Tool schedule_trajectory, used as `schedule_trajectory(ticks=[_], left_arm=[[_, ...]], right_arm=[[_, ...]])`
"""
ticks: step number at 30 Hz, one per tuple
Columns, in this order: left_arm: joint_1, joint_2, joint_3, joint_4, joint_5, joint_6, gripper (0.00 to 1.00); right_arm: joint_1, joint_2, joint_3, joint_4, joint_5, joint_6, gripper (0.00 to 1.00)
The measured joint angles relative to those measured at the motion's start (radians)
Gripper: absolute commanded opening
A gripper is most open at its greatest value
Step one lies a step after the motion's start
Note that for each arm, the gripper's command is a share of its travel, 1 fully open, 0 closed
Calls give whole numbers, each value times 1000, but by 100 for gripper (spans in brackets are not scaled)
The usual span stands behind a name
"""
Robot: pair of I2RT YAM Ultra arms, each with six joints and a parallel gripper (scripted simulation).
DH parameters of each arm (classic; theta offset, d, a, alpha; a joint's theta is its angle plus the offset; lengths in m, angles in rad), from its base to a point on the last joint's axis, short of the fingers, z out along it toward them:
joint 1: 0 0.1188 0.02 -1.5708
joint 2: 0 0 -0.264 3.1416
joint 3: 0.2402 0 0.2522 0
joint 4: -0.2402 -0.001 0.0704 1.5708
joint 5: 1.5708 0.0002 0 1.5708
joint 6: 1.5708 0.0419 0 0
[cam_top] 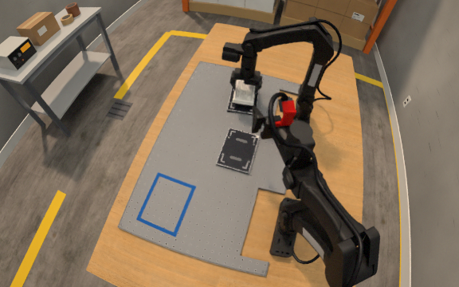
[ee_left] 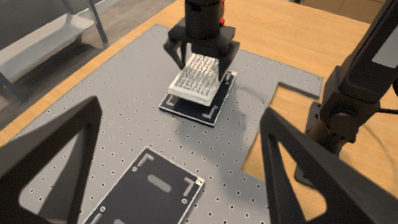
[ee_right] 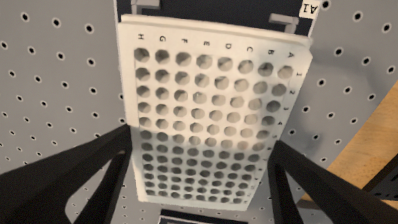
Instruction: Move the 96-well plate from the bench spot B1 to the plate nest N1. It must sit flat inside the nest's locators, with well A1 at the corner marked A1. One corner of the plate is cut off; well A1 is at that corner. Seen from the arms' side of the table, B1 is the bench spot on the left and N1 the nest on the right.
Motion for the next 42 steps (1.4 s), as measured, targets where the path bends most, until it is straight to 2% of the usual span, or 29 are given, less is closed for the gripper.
schedule_trajectory(ticks=[24,42], left_arm=[[0,0,0,0,0,0,100],[0,0,0,0,0,0,100]], right_arm=[[6,11,-11,43,4,0,78],[6,39,-73,134,3,1,78]])
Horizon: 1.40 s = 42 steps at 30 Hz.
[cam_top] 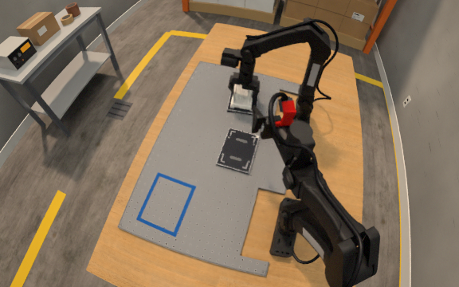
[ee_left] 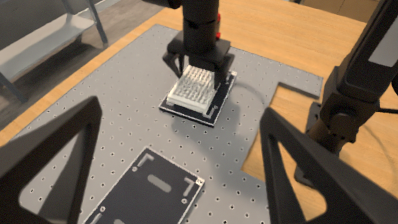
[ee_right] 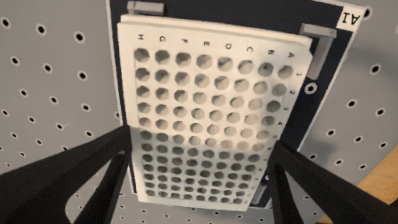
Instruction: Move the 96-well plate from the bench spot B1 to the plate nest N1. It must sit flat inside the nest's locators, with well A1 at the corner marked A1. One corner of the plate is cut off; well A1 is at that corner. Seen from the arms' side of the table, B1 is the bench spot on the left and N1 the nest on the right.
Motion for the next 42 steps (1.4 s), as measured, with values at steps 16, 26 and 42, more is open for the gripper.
schedule_trajectory(ticks=[16,26,42], left_arm=[[0,0,0,0,0,0,100],[0,0,0,0,0,0,100],[0,0,0,0,0,0,100]], right_arm=[[0,53,68,-58,0,5,78],[0,57,74,-66,0,6,78],[0,57,89,-113,2,6,78]])
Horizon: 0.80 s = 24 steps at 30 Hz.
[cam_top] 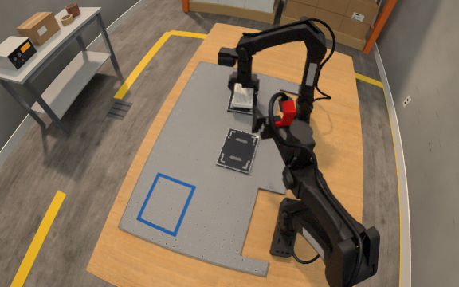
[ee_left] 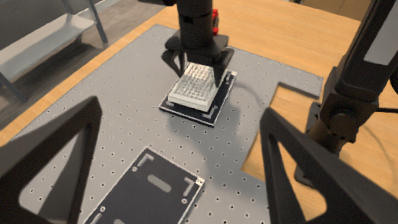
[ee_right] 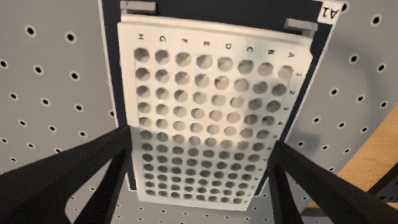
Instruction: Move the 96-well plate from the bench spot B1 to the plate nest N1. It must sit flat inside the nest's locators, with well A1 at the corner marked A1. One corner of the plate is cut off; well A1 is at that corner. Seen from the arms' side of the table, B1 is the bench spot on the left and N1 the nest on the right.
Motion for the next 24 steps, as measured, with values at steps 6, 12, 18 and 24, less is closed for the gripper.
schedule_trajectory(ticks=[6,12,18,24], left_arm=[[0,0,0,0,0,0,100],[0,0,0,0,0,0,100],[0,0,0,0,0,0,100],[0,0,0,0,0,0,100]], right_arm=[[0,0,0,-2,0,0,78],[0,0,0,8,0,-3,78],[0,-35,-23,31,0,-7,78],[0,-58,-34,31,-1,-7,78]])
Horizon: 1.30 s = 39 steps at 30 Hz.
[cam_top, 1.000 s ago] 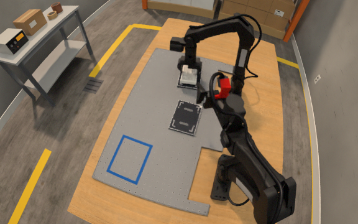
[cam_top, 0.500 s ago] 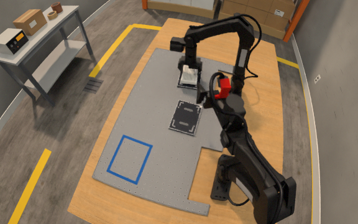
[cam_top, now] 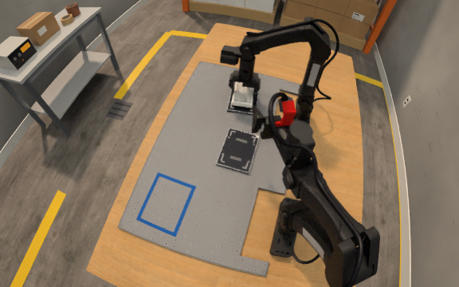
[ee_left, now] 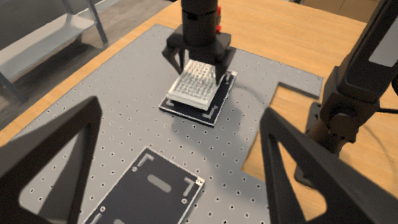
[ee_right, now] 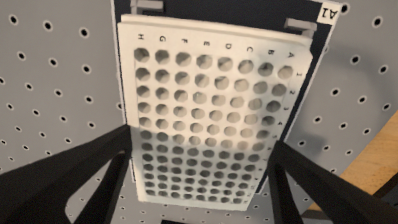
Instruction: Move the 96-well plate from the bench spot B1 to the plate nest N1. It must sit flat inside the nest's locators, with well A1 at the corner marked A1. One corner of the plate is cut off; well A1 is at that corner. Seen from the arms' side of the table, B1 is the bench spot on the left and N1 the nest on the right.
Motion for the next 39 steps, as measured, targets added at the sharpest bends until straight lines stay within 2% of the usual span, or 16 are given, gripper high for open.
schedule_trajectory(ticks=[15,28,39], left_arm=[[0,0,0,0,0,0,100],[0,0,0,0,0,0,100],[0,0,0,0,0,0,100]], right_arm=[[0,0,-2,9,-2,0,78],[0,-1,-56,84,-2,0,78],[0,34,-10,43,-2,5,78]])
